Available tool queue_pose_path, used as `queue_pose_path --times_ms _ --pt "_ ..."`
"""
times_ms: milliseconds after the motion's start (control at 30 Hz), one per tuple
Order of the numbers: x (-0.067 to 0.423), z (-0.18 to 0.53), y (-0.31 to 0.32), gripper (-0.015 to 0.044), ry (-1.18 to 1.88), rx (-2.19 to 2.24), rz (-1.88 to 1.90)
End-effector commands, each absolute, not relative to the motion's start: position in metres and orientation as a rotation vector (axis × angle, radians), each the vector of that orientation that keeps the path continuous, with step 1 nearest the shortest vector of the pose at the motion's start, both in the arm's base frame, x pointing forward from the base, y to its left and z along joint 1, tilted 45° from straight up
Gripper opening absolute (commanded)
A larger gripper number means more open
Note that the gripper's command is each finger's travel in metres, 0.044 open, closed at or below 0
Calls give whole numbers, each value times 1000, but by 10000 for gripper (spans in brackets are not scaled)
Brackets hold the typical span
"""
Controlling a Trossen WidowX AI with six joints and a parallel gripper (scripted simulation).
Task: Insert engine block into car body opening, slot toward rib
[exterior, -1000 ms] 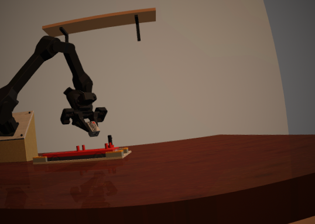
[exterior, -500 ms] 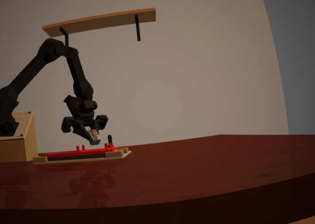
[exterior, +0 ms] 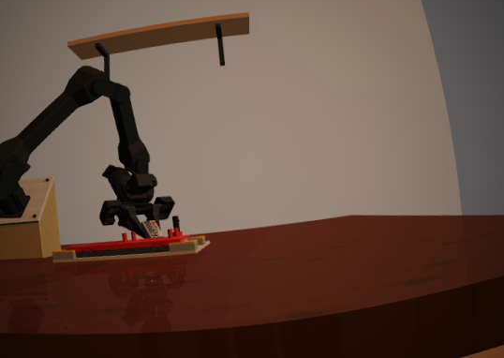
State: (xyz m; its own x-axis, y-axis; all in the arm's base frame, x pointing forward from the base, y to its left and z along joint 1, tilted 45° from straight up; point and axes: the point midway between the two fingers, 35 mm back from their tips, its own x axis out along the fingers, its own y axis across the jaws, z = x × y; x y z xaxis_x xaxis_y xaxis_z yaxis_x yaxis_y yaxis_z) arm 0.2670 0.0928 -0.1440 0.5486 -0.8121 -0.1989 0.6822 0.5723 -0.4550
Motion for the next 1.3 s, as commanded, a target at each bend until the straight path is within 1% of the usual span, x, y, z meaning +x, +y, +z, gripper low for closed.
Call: queue_pose_path --times_ms 0,133,700,900,1267 --pt "266 -148 86 0 414 -357 -906" --pt "268 -147 89 0 414 -356 -906" --pt "268 -147 90 440 407 -356 -895" --pt "267 -146 93 440 411 -356 -900" --pt "242 -140 128 440 419 -353 -904"
